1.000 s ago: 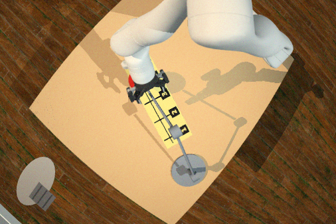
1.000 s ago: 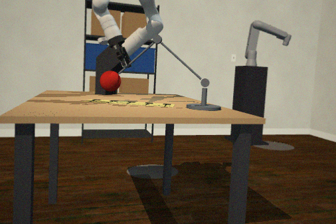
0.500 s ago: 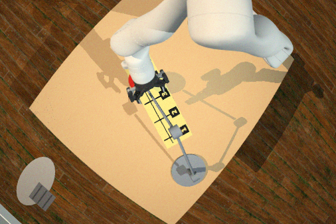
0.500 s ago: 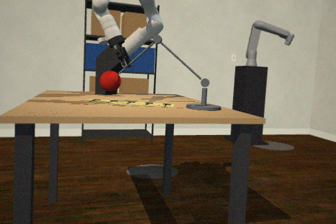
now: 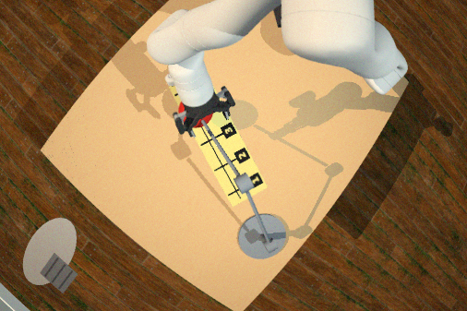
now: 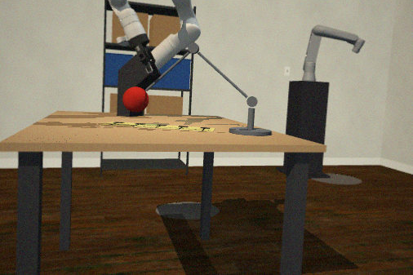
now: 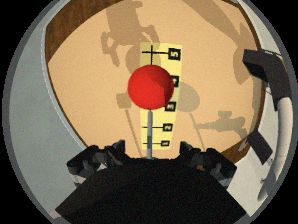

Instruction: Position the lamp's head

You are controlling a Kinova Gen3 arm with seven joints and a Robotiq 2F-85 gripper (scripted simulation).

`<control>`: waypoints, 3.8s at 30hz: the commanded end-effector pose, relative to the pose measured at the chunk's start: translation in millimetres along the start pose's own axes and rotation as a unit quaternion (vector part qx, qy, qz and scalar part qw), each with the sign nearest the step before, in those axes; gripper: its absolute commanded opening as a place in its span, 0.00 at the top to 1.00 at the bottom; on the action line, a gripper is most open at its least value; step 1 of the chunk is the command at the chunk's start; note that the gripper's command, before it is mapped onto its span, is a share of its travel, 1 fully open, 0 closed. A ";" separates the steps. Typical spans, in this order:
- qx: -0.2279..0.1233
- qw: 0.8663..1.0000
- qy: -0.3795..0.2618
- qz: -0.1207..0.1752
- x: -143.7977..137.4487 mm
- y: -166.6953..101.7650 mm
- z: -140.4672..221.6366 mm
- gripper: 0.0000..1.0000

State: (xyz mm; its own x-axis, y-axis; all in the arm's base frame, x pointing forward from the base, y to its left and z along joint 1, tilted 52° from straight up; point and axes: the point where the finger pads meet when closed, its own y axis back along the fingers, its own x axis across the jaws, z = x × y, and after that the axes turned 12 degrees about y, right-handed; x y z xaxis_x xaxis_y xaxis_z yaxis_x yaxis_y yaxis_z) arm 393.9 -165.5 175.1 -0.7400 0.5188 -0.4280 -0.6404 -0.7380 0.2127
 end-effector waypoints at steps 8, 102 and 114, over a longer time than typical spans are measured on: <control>0.007 1.000 0.002 -0.006 -3.2 38.3 -1.5 0.00; 0.064 0.998 -0.002 -0.002 -4.4 46.1 7.5 0.00; 0.066 0.998 -0.002 -0.003 -5.3 21.7 3.7 0.00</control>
State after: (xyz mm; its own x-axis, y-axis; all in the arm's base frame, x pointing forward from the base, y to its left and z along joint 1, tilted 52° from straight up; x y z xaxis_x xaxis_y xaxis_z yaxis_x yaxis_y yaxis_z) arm 380.3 -188.4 186.5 -0.7330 0.5281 -0.4288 -0.6707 -0.6665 0.3255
